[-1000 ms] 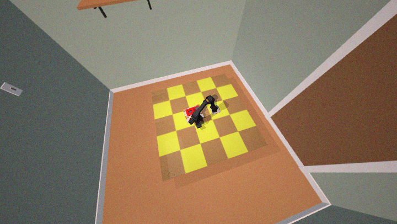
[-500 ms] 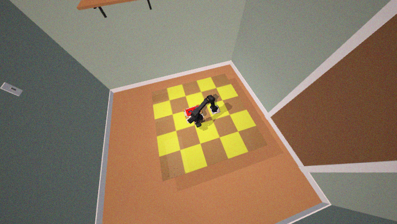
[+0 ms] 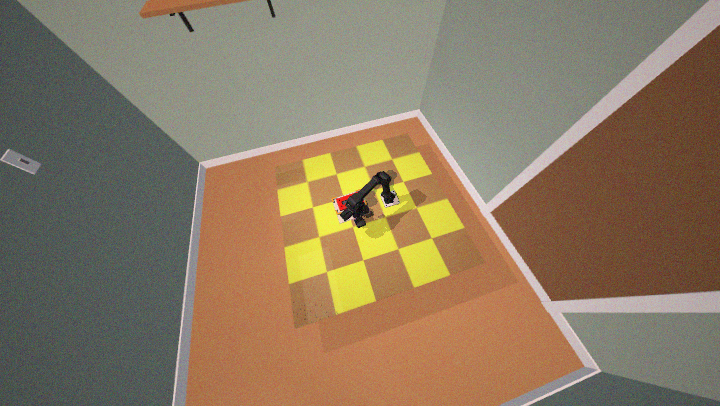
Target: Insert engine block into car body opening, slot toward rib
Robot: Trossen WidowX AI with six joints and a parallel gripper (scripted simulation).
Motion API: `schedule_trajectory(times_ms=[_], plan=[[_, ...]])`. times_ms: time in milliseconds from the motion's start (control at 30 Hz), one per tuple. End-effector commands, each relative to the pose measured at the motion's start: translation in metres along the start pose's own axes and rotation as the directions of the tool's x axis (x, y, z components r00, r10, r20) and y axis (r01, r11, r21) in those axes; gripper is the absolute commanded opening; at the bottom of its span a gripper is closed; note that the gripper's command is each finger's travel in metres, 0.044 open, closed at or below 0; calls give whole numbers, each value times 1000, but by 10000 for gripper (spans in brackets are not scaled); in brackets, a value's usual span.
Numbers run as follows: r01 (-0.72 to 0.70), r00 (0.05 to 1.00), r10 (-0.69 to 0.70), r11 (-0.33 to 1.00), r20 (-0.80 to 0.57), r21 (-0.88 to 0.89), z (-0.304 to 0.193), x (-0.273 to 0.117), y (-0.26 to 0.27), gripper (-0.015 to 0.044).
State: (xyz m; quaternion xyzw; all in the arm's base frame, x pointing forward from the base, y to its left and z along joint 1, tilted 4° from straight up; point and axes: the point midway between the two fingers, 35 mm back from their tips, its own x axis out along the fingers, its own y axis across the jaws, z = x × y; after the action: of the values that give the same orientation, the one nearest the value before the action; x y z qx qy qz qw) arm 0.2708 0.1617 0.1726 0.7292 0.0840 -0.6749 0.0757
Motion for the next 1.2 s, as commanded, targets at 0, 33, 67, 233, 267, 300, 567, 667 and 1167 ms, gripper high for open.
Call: schedule_trajectory(times_ms=[0,33,67,233,267,300,567,667,1167], plan=[[2,1000,-1,1000,-14,6,0,-14,0,0],[2,1000,-1,1000,-14,6,1,-16,0,0],[2,1000,-1,1000,-14,6,1,-16,0,0],[2,1000,-1,996,-14,93,0,-15,3,0],[3,1000,-1,992,-14,127,-1,-15,4,0],[3,1000,-1,987,-14,162,-1,-14,5,0],[6,1000,0,904,-14,427,-5,-11,14,0],[7,1000,0,855,-14,519,-7,-10,17,0],[11,1000,2,482,-14,876,-13,-3,34,0]])
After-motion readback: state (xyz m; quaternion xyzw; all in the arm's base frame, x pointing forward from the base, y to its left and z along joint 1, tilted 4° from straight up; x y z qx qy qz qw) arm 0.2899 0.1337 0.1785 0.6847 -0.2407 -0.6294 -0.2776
